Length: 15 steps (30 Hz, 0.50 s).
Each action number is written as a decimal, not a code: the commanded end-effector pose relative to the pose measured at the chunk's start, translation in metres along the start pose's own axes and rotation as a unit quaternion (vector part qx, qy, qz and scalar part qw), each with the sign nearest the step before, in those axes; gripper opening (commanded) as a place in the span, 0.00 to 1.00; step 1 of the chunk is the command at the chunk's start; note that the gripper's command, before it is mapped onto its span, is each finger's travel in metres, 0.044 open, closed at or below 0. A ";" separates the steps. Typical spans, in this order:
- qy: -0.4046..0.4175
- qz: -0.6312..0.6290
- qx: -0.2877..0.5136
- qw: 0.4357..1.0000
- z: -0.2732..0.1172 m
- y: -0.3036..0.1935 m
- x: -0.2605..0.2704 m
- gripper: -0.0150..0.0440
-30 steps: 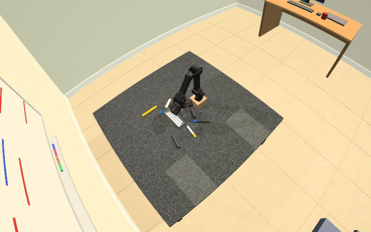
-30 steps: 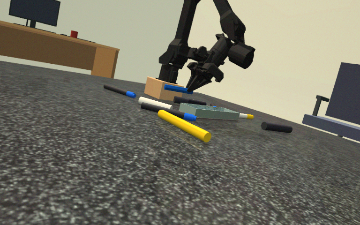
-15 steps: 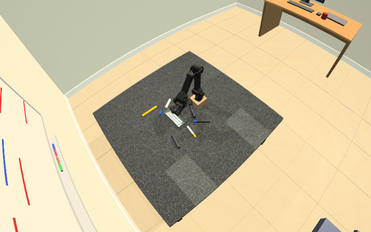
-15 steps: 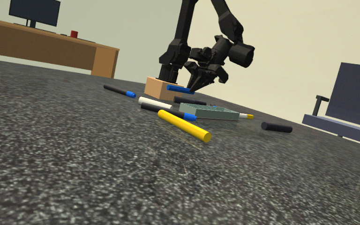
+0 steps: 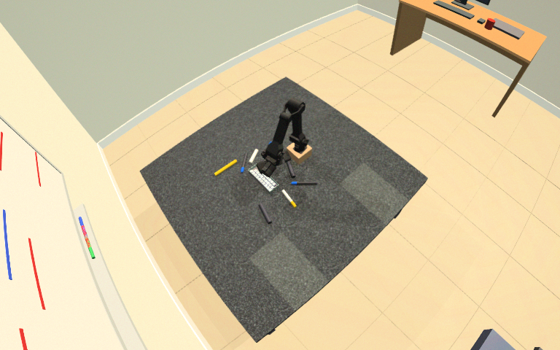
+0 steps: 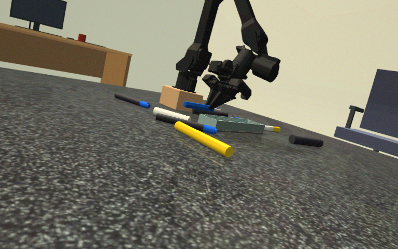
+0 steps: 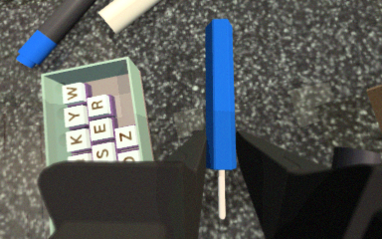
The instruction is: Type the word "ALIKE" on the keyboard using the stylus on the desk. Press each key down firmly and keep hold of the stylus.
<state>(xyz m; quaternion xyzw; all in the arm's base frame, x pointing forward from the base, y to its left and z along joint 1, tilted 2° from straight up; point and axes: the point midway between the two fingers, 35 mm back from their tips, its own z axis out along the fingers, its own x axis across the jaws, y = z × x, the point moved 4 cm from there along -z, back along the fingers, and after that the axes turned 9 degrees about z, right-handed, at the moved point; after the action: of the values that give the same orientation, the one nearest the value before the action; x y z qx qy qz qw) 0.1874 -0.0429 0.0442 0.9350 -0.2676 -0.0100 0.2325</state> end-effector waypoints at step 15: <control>-0.003 -0.004 -0.005 1.000 0.026 -0.011 -0.006 0.25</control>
<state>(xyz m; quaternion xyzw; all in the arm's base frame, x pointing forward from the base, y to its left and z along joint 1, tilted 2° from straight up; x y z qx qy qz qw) 0.1870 -0.0422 0.0207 0.9355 -0.2654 -0.0112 0.2330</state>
